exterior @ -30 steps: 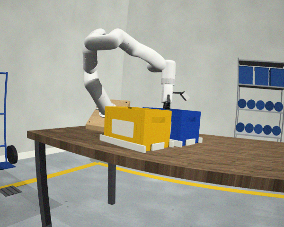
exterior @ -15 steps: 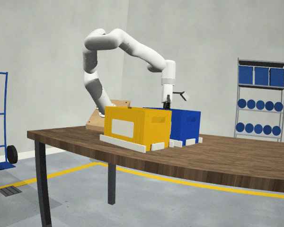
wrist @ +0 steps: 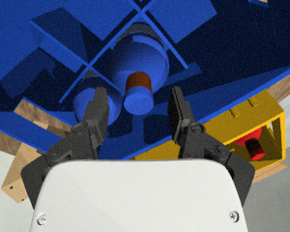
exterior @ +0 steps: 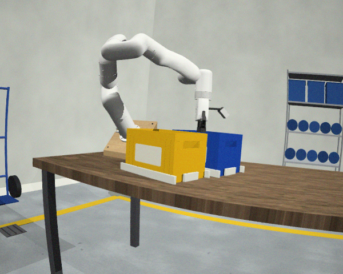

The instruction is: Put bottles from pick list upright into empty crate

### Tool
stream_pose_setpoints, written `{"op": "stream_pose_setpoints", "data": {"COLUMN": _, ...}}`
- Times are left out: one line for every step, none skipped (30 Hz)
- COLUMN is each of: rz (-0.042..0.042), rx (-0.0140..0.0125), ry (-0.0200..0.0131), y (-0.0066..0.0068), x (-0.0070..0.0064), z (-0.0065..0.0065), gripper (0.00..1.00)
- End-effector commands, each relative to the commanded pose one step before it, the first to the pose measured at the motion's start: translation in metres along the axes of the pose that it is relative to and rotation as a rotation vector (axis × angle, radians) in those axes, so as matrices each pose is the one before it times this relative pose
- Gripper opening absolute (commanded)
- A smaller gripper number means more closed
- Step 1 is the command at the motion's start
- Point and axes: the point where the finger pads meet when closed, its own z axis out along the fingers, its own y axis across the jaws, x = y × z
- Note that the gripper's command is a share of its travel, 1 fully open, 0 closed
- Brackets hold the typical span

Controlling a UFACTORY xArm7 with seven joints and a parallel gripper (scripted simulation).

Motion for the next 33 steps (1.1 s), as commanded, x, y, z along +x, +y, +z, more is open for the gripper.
{"op": "stream_pose_setpoints", "data": {"rz": -0.00027, "rx": -0.00051, "ry": 0.00274, "y": -0.00003, "x": 0.00084, "z": -0.01123, "gripper": 0.65}}
{"op": "stream_pose_setpoints", "data": {"rz": 0.00000, "rx": 0.00000, "ry": 0.00000, "y": 0.00000, "x": 0.00000, "z": -0.00267, "gripper": 0.65}}
{"op": "stream_pose_setpoints", "data": {"rz": 0.00000, "rx": 0.00000, "ry": 0.00000, "y": 0.00000, "x": 0.00000, "z": -0.00267, "gripper": 0.65}}
{"op": "stream_pose_setpoints", "data": {"rz": 0.00000, "rx": 0.00000, "ry": 0.00000, "y": 0.00000, "x": 0.00000, "z": -0.00267, "gripper": 0.65}}
{"op": "stream_pose_setpoints", "data": {"rz": 0.00000, "rx": 0.00000, "ry": 0.00000, "y": 0.00000, "x": 0.00000, "z": -0.00267, "gripper": 0.65}}
{"op": "stream_pose_setpoints", "data": {"rz": 0.00000, "rx": 0.00000, "ry": 0.00000, "y": 0.00000, "x": 0.00000, "z": -0.00267, "gripper": 0.65}}
{"op": "stream_pose_setpoints", "data": {"rz": 0.00000, "rx": 0.00000, "ry": 0.00000, "y": 0.00000, "x": 0.00000, "z": -0.00267, "gripper": 0.65}}
{"op": "stream_pose_setpoints", "data": {"rz": 0.00000, "rx": 0.00000, "ry": 0.00000, "y": 0.00000, "x": 0.00000, "z": -0.00267, "gripper": 0.65}}
{"op": "stream_pose_setpoints", "data": {"rz": 0.00000, "rx": 0.00000, "ry": 0.00000, "y": 0.00000, "x": 0.00000, "z": -0.00267, "gripper": 0.65}}
{"op": "stream_pose_setpoints", "data": {"rz": 0.00000, "rx": 0.00000, "ry": 0.00000, "y": 0.00000, "x": 0.00000, "z": -0.00267, "gripper": 0.65}}
{"op": "stream_pose_setpoints", "data": {"rz": 0.00000, "rx": 0.00000, "ry": 0.00000, "y": 0.00000, "x": 0.00000, "z": -0.00267, "gripper": 0.65}}
{"op": "stream_pose_setpoints", "data": {"rz": 0.00000, "rx": 0.00000, "ry": 0.00000, "y": 0.00000, "x": 0.00000, "z": -0.00267, "gripper": 0.65}}
{"op": "stream_pose_setpoints", "data": {"rz": 0.00000, "rx": 0.00000, "ry": 0.00000, "y": 0.00000, "x": 0.00000, "z": -0.00267, "gripper": 0.65}}
{"op": "stream_pose_setpoints", "data": {"rz": 0.00000, "rx": 0.00000, "ry": 0.00000, "y": 0.00000, "x": 0.00000, "z": 0.00000, "gripper": 0.65}}
{"op": "stream_pose_setpoints", "data": {"rz": 0.00000, "rx": 0.00000, "ry": 0.00000, "y": 0.00000, "x": 0.00000, "z": 0.00000, "gripper": 0.65}}
{"op": "stream_pose_setpoints", "data": {"rz": 0.00000, "rx": 0.00000, "ry": 0.00000, "y": 0.00000, "x": 0.00001, "z": -0.00267, "gripper": 0.65}}
{"op": "stream_pose_setpoints", "data": {"rz": 0.00000, "rx": 0.00000, "ry": 0.00000, "y": 0.00000, "x": 0.00000, "z": -0.00267, "gripper": 0.65}}
{"op": "stream_pose_setpoints", "data": {"rz": 0.00000, "rx": 0.00000, "ry": 0.00000, "y": 0.00000, "x": 0.00000, "z": -0.00267, "gripper": 0.65}}
{"op": "stream_pose_setpoints", "data": {"rz": 0.00000, "rx": 0.00000, "ry": 0.00000, "y": 0.00000, "x": 0.00000, "z": -0.00267, "gripper": 0.65}}
{"op": "stream_pose_setpoints", "data": {"rz": 0.00000, "rx": 0.00000, "ry": 0.00000, "y": 0.00000, "x": 0.00000, "z": -0.00267, "gripper": 0.65}}
{"op": "stream_pose_setpoints", "data": {"rz": 0.00000, "rx": 0.00001, "ry": 0.00000, "y": 0.00000, "x": 0.00000, "z": -0.00267, "gripper": 0.65}}
{"op": "stream_pose_setpoints", "data": {"rz": 0.00000, "rx": 0.00001, "ry": 0.00000, "y": 0.00000, "x": 0.00000, "z": -0.00267, "gripper": 0.65}}
{"op": "stream_pose_setpoints", "data": {"rz": 0.00000, "rx": 0.00001, "ry": 0.00000, "y": 0.00000, "x": 0.00000, "z": -0.00267, "gripper": 0.65}}
{"op": "stream_pose_setpoints", "data": {"rz": 0.00000, "rx": 0.00001, "ry": 0.00000, "y": 0.00000, "x": 0.00000, "z": -0.00267, "gripper": 0.65}}
{"op": "stream_pose_setpoints", "data": {"rz": 0.00000, "rx": 0.00001, "ry": 0.00000, "y": 0.00000, "x": 0.00000, "z": -0.00267, "gripper": 0.65}}
{"op": "stream_pose_setpoints", "data": {"rz": 0.00000, "rx": 0.00000, "ry": 0.00000, "y": 0.00000, "x": 0.00000, "z": -0.00233, "gripper": 0.65}}
{"op": "stream_pose_setpoints", "data": {"rz": 0.00000, "rx": 0.00000, "ry": 0.00000, "y": 0.00000, "x": 0.00001, "z": 0.00000, "gripper": 0.65}}
{"op": "stream_pose_setpoints", "data": {"rz": 0.00000, "rx": 0.00000, "ry": 0.00000, "y": 0.00000, "x": 0.00001, "z": 0.00000, "gripper": 0.65}}
{"op": "stream_pose_setpoints", "data": {"rz": 0.00000, "rx": 0.00000, "ry": 0.00000, "y": 0.00000, "x": 0.00000, "z": 0.00000, "gripper": 0.65}}
{"op": "stream_pose_setpoints", "data": {"rz": 0.00000, "rx": 0.00000, "ry": 0.00000, "y": 0.00000, "x": 0.00000, "z": 0.00000, "gripper": 0.65}}
{"op": "stream_pose_setpoints", "data": {"rz": 0.00000, "rx": 0.00000, "ry": 0.00000, "y": 0.00000, "x": 0.00000, "z": 0.00000, "gripper": 0.65}}
{"op": "stream_pose_setpoints", "data": {"rz": 0.00000, "rx": 0.00000, "ry": 0.00000, "y": 0.00000, "x": 0.00000, "z": 0.00000, "gripper": 0.65}}
{"op": "stream_pose_setpoints", "data": {"rz": 0.00000, "rx": -0.00003, "ry": -0.00001, "y": 0.00315, "x": -0.00204, "z": -0.00001, "gripper": 0.65}}
